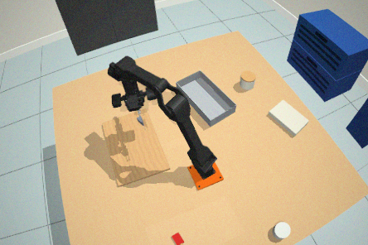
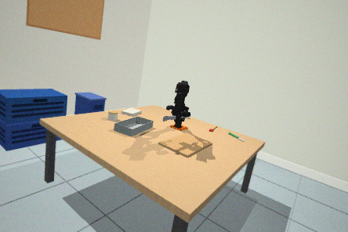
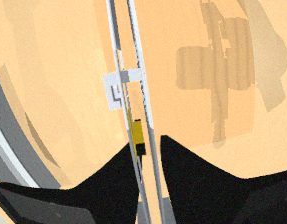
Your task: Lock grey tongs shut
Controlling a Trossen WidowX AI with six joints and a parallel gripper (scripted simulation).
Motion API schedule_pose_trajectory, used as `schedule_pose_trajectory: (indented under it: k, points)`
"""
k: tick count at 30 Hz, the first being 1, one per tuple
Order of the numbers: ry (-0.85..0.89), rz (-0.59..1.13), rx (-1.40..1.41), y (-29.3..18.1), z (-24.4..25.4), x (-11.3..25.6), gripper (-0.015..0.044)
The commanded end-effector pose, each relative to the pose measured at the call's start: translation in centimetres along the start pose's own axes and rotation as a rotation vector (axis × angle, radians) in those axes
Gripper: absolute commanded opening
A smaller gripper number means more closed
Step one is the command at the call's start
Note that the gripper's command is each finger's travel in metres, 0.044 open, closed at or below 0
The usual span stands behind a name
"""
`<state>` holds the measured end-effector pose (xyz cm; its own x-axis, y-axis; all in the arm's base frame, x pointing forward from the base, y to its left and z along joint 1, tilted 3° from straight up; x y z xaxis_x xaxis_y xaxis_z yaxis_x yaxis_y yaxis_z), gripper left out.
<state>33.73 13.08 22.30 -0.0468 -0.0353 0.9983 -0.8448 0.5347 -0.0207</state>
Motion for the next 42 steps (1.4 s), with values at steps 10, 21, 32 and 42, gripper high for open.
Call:
schedule_pose_trajectory:
  k: [10, 21, 32, 42]
  points:
    - [-0.017, 0.010, 0.297, 7.1, -2.8, 0.6, -0.0150]
    - [-0.019, 0.011, 0.404, 9.7, -3.5, 0.5, -0.0150]
    - [-0.075, 0.180, 0.465, 9.9, -4.3, -0.3, -0.0150]
    - [-0.143, 0.359, 0.507, 10.3, -5.0, -0.9, -0.0150]
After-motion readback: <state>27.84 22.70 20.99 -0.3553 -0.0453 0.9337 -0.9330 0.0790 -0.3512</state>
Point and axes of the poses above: the point midway between the two fingers, 35 mm back from their tips, its own x axis back along the fingers, its own z axis across the jaws, y = z × x, the point moved 2 cm from there along x, back along the fingers, and after that the axes turned 15 degrees about -x, right-handed, at the moved point
